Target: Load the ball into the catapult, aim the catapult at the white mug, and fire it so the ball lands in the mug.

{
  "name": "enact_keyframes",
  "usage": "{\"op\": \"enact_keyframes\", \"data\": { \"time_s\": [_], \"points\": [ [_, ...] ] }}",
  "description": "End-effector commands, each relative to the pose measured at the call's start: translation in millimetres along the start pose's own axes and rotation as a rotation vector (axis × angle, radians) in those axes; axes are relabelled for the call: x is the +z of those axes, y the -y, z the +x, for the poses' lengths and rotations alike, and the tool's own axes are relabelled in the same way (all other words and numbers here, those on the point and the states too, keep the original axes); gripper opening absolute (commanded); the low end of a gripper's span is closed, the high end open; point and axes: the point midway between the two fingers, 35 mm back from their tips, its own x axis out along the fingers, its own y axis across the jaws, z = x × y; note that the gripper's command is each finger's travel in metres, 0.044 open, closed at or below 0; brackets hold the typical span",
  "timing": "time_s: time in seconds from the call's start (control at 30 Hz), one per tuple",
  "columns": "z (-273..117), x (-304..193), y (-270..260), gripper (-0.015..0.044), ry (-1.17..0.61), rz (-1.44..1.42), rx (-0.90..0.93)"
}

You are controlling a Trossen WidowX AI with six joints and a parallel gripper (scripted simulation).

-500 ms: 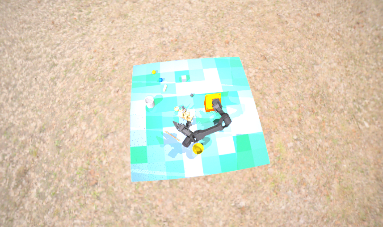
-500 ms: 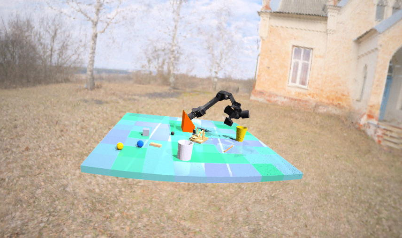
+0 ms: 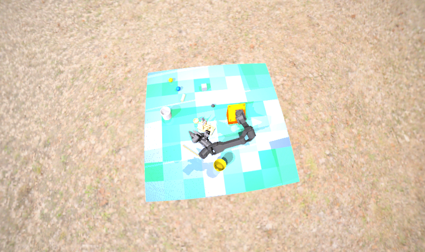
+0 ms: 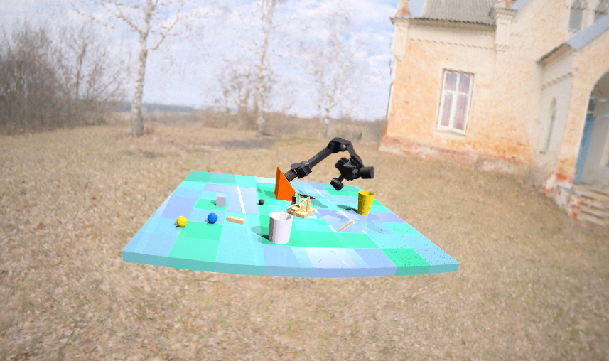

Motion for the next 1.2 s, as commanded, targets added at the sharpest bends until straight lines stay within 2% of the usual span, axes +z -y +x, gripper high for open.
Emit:
{"op": "enact_keyframes", "data": {
  "time_s": [0.0, 0.6, 1.17],
  "points": [
    [9.5, 5.1, 12.6, 0.0440, 0.002, -0.105, -0.063],
    [42.9, 37.4, 67.8, 0.0440, -0.096, -0.595, -0.417],
    [48.4, 73.1, 119.5, 0.0440, -0.386, -0.947, -0.757]
  ]
}}
